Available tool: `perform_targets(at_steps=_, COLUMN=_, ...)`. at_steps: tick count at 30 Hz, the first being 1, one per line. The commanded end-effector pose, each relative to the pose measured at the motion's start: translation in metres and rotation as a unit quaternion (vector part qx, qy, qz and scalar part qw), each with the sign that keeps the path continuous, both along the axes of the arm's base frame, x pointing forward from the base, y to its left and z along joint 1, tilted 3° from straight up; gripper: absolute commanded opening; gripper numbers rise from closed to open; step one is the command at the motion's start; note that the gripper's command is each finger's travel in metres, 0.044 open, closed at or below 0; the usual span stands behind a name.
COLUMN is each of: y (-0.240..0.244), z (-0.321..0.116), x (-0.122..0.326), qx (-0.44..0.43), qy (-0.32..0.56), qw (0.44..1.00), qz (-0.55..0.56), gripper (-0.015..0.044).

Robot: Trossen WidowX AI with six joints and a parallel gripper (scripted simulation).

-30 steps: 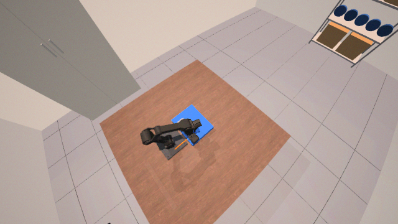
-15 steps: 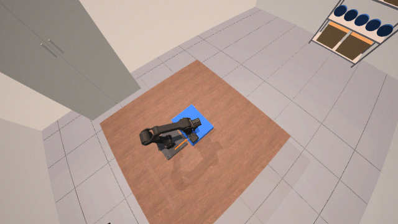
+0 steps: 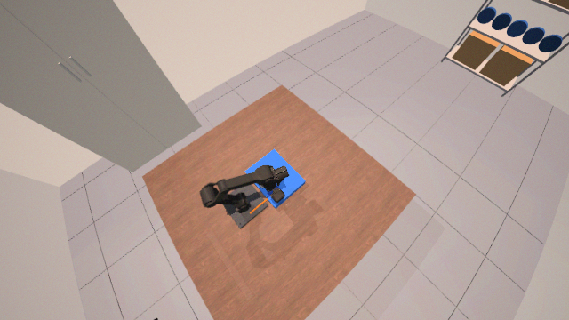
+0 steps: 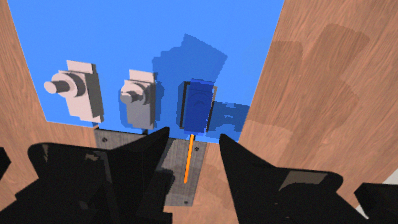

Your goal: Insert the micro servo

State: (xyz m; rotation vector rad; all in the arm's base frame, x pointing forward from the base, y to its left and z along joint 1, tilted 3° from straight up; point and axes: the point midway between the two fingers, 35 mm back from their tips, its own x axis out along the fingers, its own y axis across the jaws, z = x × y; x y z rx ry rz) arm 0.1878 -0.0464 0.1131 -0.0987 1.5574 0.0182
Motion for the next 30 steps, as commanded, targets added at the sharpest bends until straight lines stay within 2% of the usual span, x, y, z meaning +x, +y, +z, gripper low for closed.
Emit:
perform_targets(at_steps=1, y=0.0, z=0.021, x=0.029, qx=-0.002, qy=-0.006, qw=1.0, qz=0.0, gripper=0.0371)
perform_targets(at_steps=4, y=0.002, z=0.038, x=0.056, qx=-0.001, qy=-0.008, qw=1.0, qz=-0.001, gripper=0.044)
perform_targets(at_steps=11, y=0.01, z=0.063, x=0.103, qx=-0.001, qy=-0.012, qw=1.0, qz=-0.002, gripper=0.044)
perform_targets(at_steps=18, y=0.011, z=0.065, x=0.104, qx=-0.001, qy=-0.011, qw=1.0, qz=-0.002, gripper=0.044)
perform_targets(at_steps=25, y=0.012, z=0.099, x=0.097, qx=0.0, qy=0.0, qw=1.0, qz=0.001, gripper=0.044)
perform_targets(at_steps=30, y=0.012, z=0.1, x=0.096, qx=0.0, qy=0.001, qw=1.0, qz=0.002, gripper=0.044)
